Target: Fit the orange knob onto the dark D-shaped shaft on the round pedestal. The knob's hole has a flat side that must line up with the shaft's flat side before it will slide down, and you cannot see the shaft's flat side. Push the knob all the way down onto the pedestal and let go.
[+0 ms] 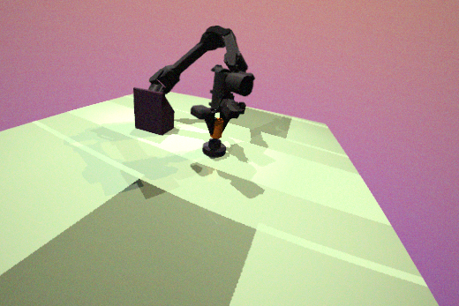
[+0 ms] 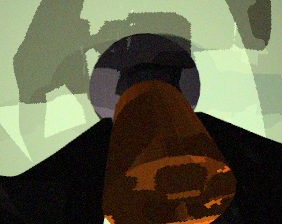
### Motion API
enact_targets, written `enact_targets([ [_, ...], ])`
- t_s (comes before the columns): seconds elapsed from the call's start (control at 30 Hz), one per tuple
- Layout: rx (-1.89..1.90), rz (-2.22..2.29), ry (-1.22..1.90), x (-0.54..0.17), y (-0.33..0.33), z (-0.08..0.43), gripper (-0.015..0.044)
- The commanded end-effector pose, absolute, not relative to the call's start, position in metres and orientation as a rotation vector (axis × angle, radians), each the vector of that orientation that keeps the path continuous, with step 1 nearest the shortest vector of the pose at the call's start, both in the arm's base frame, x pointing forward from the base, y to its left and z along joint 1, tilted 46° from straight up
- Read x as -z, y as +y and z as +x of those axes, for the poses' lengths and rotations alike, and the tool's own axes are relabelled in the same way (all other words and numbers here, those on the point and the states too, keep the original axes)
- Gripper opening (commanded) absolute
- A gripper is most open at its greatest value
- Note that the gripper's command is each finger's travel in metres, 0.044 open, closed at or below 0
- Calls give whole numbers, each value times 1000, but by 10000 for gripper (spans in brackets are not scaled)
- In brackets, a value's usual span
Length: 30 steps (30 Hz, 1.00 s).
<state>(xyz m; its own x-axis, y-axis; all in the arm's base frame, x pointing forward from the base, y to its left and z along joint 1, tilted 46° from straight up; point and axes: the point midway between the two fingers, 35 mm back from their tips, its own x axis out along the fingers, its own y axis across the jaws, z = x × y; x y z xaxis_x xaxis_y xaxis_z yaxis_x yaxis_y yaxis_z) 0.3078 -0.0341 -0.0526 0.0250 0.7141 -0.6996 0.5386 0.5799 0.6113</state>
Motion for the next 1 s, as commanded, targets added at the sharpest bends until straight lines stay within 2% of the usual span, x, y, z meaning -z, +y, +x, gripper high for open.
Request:
enact_targets([
  [0.0, -185, 1068, 1638, 53, -34, 309, 0],
  [0.47, -185, 1068, 1638, 50, -38, 310, 0],
  [0.7, -22, 1217, 1682, 51, -37, 311, 0],
  [0.97, -13, 1225, 1684, 52, -36, 310, 0],
])
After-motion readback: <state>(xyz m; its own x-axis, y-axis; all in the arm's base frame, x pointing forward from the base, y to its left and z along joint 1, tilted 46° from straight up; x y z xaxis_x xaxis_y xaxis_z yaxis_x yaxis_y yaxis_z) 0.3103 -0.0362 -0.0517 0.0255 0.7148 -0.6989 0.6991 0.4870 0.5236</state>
